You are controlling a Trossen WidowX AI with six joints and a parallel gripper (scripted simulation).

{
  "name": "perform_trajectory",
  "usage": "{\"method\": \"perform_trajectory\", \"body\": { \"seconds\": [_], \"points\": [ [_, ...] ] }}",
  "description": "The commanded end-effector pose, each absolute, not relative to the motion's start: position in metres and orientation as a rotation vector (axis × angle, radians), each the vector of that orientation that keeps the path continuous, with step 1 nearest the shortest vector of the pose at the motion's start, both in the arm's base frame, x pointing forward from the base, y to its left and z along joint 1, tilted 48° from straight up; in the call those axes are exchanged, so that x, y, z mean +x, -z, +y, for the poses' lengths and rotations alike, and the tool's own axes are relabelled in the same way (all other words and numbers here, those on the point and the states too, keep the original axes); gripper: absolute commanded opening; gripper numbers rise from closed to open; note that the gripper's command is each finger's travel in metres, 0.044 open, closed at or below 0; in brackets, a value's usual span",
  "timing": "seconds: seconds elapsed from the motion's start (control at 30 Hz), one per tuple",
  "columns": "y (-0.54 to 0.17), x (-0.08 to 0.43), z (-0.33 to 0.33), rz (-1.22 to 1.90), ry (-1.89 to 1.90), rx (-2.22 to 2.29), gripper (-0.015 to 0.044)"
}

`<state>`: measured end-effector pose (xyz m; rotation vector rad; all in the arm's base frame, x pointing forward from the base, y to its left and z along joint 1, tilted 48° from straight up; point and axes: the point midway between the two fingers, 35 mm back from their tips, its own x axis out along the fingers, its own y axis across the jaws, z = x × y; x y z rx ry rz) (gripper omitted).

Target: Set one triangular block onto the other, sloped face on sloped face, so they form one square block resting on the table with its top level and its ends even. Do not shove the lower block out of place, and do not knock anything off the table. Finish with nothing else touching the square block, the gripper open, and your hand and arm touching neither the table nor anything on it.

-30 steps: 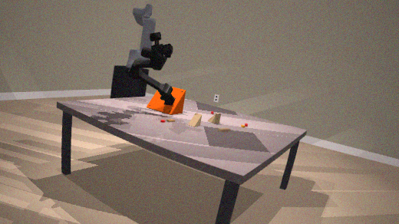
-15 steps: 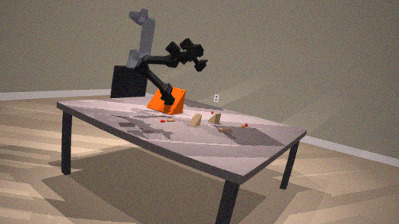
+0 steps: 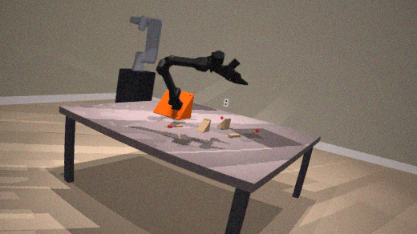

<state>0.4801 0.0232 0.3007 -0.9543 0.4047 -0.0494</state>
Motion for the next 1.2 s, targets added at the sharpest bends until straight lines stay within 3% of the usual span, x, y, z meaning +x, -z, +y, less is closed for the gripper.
{"method": "perform_trajectory", "body": {
  "seconds": [0.0,0.27,0.57,0.7,1.17],
  "points": [
    [-0.25,0.49,0.029,0.591,0.03,-0.759,0.044],
    [-0.126,0.474,0.039,1.083,0.183,-0.325,0.044],
    [-0.026,0.402,0.037,1.536,0.815,-0.003,0.044],
    [-0.013,0.379,0.034,1.586,1.057,0.017,0.044],
    [-0.012,0.379,0.034,1.587,1.057,0.015,0.044]
  ]
}}
